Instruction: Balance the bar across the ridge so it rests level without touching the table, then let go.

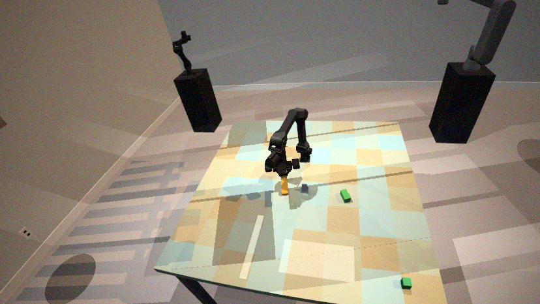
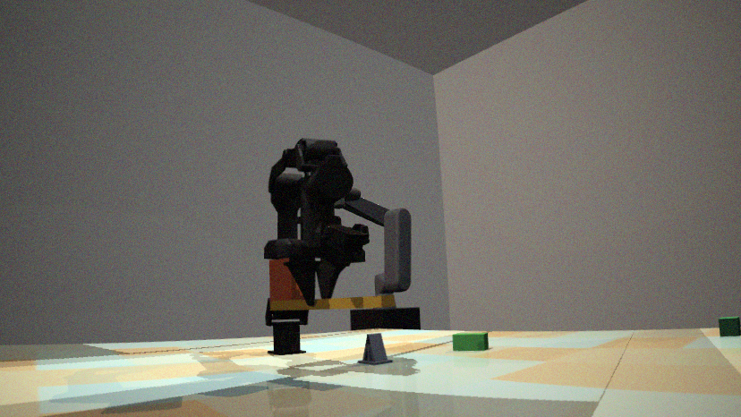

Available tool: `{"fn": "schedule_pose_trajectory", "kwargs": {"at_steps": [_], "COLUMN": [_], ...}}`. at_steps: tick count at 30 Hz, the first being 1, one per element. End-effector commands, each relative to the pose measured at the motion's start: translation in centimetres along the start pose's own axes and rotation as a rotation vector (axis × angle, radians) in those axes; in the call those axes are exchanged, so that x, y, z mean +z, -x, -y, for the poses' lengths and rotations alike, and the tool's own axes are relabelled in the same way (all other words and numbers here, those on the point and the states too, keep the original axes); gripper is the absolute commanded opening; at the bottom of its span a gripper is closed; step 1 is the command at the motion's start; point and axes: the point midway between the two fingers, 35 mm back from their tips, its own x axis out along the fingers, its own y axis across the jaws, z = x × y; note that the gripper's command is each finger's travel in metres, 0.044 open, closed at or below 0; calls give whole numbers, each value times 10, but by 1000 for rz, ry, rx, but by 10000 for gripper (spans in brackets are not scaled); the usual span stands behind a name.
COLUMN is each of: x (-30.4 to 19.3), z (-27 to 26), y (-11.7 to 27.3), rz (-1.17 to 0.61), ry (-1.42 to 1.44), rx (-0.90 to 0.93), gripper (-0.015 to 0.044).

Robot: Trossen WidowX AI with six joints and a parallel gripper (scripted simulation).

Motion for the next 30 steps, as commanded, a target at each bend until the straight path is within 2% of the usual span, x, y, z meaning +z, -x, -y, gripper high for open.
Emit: {"fn": "schedule_pose_trajectory", "kwargs": {"at_steps": [1,30], "x": [10,55], "z": [-10,-106], "y": [4,5], "rz": [10,13], "ry": [-25,-218], "rx": [-5,4], "gripper": [0,0]}}
